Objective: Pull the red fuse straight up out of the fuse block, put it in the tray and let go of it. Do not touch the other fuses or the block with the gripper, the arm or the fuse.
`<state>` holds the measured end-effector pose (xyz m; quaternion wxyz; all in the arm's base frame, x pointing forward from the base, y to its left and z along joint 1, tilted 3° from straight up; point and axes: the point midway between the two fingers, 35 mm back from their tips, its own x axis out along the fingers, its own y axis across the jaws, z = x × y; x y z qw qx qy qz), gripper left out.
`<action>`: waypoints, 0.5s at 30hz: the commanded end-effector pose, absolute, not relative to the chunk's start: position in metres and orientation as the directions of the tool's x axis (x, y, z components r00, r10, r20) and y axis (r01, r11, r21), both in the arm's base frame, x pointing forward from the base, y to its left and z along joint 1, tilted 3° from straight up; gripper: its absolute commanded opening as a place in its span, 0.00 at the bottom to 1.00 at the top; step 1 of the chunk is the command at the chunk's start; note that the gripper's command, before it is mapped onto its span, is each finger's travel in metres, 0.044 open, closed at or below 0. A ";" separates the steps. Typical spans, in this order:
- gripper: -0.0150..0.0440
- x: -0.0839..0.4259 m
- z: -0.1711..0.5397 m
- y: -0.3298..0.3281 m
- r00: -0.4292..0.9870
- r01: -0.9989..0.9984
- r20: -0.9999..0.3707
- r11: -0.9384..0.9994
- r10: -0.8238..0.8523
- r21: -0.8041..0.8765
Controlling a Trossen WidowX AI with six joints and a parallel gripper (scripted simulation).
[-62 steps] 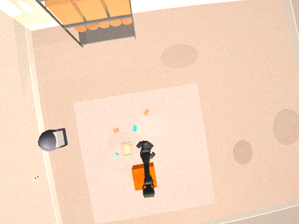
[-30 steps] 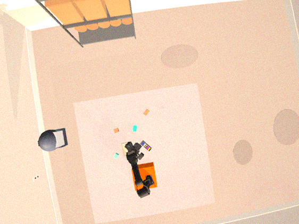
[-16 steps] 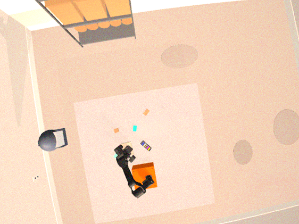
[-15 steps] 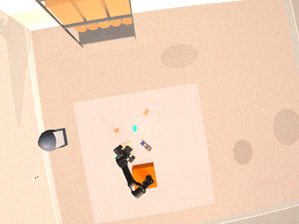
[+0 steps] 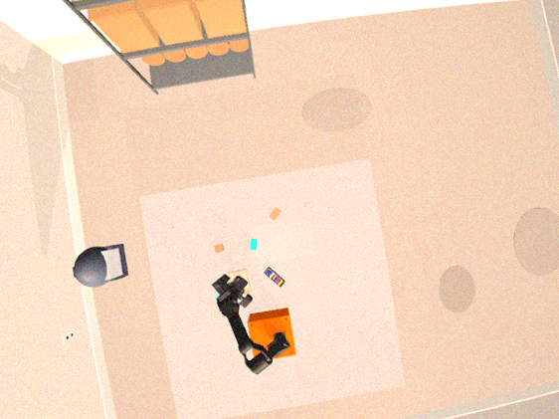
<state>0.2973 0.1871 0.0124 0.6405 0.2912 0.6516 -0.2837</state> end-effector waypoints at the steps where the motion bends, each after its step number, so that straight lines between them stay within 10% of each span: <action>1: 0.25 0.294 0.001 0.186 -0.025 0.745 -1.000 0.667 0.010 -0.012; 15: 0.25 0.293 -0.017 0.186 -0.025 0.745 -1.000 0.667 0.010 -0.012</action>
